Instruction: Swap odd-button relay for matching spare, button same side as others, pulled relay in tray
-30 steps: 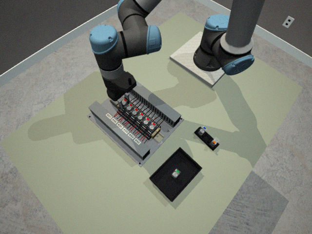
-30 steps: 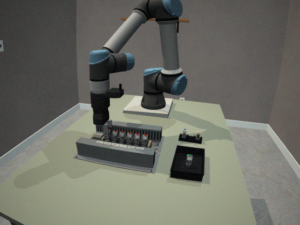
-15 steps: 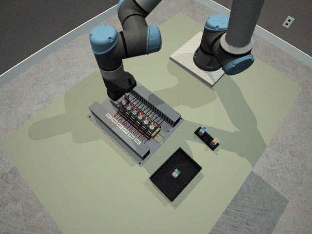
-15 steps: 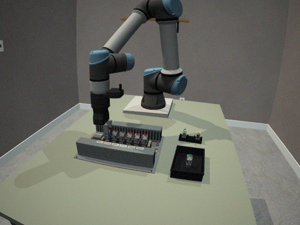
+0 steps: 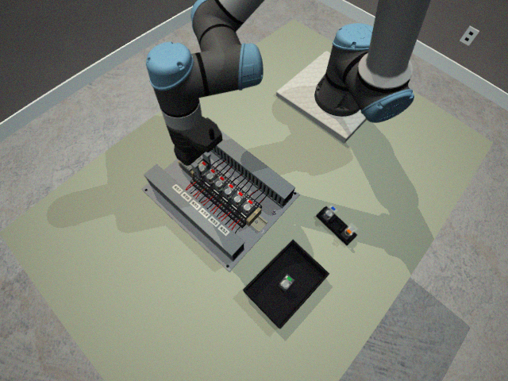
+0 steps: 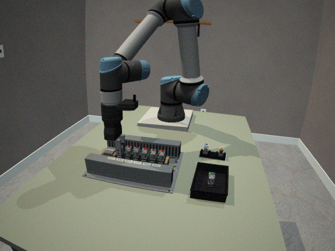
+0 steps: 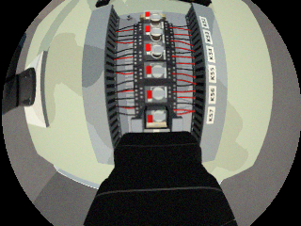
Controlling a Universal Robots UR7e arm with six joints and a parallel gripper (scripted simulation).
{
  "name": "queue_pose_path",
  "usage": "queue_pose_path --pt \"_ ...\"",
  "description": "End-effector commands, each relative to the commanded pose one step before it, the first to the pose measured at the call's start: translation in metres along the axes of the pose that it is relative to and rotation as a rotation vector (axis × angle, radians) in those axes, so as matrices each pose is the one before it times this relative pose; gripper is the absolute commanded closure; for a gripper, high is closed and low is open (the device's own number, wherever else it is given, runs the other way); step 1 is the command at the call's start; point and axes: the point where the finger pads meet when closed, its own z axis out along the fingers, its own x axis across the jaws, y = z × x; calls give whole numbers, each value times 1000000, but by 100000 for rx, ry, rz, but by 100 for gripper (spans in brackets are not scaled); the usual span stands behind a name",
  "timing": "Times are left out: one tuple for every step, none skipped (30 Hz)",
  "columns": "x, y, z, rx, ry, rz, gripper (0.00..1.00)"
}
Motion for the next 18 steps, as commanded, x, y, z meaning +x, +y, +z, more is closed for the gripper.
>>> queue_pose_path --pt "393 -49 1256 34 104 24 100" --pt "0 0 0 0 0 0 100" --pt "0 0 0 0 0 0 100" --pt "0 0 0 0 0 0 100" --pt "0 0 0 0 0 0 100" --pt "0 0 0 0 0 0 100" --pt "0 0 0 0 0 0 100" --pt "0 0 0 0 0 0 100" --pt "5 294 -820 -112 34 -21 0" --pt "0 0 0 0 0 0 0" --pt "0 0 0 0 0 0 0" --pt "0 0 0 0 0 0 0" --pt "0 0 0 0 0 0 0" --pt "0 0 0 0 0 0 0" --pt "0 0 0 0 0 0 0" --pt "0 0 0 0 0 0 0" --pt "0 0 0 0 0 0 0" --pt "0 0 0 0 0 0 0"
